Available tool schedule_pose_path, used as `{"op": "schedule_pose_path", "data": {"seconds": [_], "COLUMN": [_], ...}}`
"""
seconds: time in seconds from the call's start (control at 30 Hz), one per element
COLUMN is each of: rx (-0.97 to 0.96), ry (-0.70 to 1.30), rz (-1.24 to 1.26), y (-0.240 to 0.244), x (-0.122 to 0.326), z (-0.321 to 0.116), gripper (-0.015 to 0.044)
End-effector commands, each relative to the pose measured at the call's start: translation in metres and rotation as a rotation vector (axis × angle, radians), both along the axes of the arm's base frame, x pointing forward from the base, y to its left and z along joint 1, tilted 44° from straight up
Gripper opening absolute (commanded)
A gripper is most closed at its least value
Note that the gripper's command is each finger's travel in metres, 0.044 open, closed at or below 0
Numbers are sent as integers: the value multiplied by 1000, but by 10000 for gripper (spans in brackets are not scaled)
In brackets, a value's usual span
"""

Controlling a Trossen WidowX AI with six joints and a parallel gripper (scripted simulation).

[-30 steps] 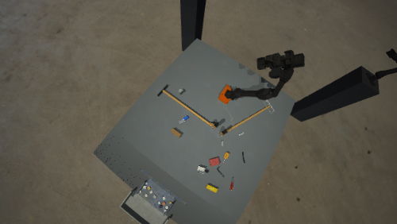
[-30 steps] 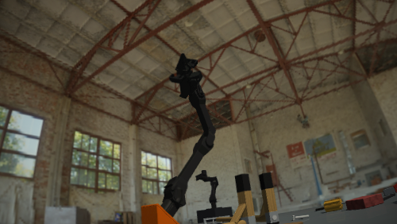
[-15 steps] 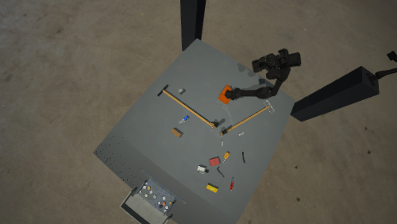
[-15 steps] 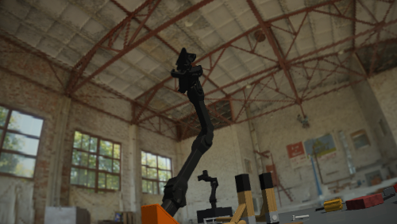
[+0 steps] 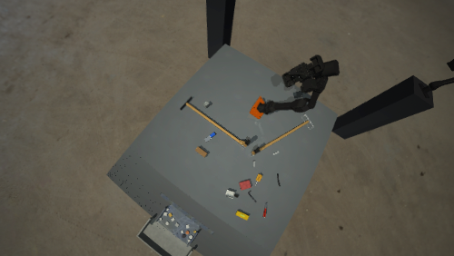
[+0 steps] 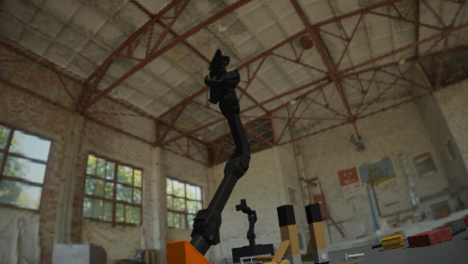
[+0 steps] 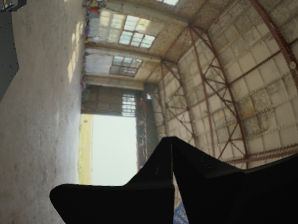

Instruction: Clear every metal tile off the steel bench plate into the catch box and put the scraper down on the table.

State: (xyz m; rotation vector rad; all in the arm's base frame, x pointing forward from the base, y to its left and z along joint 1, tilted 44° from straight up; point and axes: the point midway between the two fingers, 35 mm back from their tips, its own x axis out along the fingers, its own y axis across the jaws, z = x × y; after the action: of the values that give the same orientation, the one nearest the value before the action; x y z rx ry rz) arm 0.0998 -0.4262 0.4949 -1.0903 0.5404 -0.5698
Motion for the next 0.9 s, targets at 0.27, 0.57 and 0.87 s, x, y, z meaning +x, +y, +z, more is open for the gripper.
{"op": "schedule_pose_path", "data": {"seconds": [0.27,0.57,0.87], "rx": [79,140,204], "ry": [-61,-106,-148], "rz": [35,67,98], "y": [-11,-17,-21], "x": [27,49,72], "z": [-10,-18,-26], "gripper": [0,0,0]}}
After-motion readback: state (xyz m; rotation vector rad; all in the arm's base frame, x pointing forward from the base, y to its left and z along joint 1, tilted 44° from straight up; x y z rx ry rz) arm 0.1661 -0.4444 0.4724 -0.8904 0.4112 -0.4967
